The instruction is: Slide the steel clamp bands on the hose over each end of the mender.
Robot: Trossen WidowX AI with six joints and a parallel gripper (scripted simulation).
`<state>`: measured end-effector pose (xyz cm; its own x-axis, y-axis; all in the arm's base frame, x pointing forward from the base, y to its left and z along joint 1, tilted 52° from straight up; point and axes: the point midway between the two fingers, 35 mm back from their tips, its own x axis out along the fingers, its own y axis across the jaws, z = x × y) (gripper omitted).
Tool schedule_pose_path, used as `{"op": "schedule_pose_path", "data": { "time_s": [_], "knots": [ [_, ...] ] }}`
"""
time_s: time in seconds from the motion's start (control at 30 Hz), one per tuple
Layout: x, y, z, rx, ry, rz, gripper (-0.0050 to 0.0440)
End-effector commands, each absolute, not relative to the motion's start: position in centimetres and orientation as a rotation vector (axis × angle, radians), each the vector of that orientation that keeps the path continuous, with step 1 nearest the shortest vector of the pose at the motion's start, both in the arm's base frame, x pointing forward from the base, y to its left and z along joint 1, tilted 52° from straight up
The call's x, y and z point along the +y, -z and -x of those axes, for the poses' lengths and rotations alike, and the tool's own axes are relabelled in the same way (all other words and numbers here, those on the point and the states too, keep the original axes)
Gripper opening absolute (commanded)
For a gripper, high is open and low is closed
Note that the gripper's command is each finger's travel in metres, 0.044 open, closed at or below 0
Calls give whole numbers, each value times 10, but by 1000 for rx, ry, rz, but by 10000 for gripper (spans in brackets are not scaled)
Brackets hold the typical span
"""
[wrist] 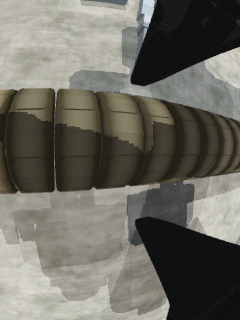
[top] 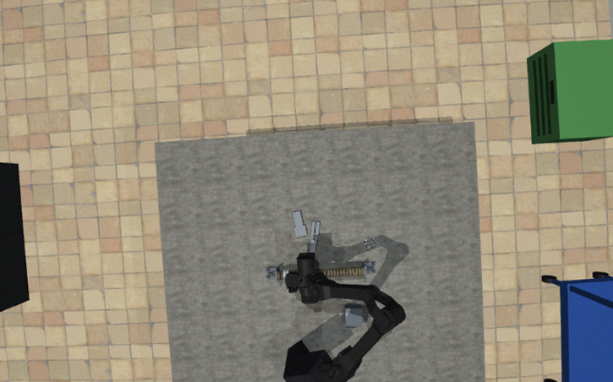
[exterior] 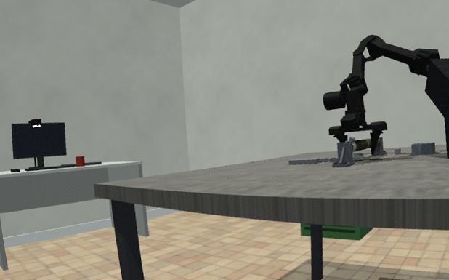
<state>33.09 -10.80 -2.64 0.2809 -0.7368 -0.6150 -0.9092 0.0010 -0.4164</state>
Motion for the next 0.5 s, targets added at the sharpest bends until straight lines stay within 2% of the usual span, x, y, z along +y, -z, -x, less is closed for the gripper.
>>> {"op": "schedule_pose_path", "data": {
  "time_s": [0.0,0.17,0.47],
  "knots": [
    [-105,23,-331,1488,-278,1771,440],
    [-84,-7,-317,1487,-277,1772,440],
    [-83,-8,-316,1487,-277,1772,440]
  ]
}}
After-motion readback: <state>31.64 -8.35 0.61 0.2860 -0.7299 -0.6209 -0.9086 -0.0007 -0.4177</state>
